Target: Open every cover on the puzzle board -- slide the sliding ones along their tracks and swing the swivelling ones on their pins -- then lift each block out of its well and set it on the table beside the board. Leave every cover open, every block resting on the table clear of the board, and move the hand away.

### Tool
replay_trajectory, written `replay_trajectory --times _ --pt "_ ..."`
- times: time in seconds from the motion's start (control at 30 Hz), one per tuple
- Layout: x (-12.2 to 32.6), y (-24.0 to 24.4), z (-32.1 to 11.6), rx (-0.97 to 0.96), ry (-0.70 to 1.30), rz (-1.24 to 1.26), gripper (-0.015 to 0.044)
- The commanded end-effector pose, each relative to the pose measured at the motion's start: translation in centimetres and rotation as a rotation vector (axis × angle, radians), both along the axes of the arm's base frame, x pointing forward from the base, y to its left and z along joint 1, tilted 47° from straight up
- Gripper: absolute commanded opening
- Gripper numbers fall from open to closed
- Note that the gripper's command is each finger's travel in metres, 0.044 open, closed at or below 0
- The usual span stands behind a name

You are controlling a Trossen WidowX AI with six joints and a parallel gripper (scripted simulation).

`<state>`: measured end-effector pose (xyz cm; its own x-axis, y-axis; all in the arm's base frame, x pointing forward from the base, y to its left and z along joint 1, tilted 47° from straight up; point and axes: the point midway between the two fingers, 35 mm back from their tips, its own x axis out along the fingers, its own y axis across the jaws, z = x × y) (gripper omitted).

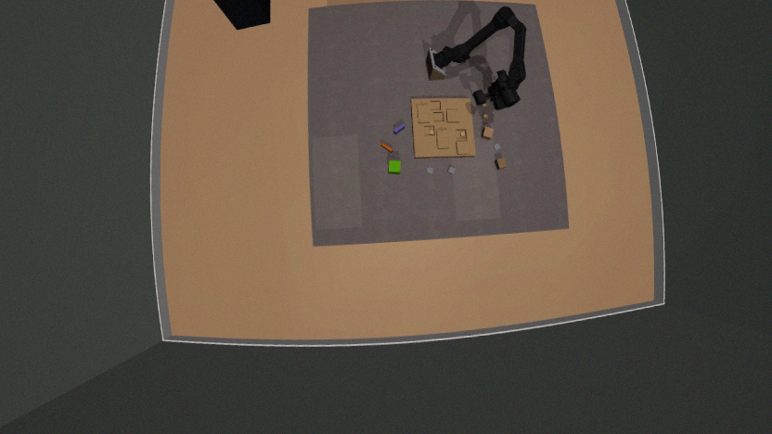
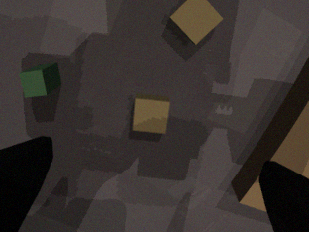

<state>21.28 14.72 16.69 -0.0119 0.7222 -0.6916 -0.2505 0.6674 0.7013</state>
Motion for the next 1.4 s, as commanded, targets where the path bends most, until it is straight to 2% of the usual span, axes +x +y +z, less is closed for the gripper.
replay_trajectory --times 0.0,0.17,0.73,1.37 --pt "-0.1 -1.0 1.3 0.007 -0.007 0.001 0.0440" --pt "-0.2 -1.6 1.8 0.009 -0.006 0.000 0.0440" --pt "6.7 -4.2 -0.6 0.001 -0.420 0.394 0.0000" --pt "13.7 -9.3 -6.2 0.008 -0.928 0.880 0.0000"
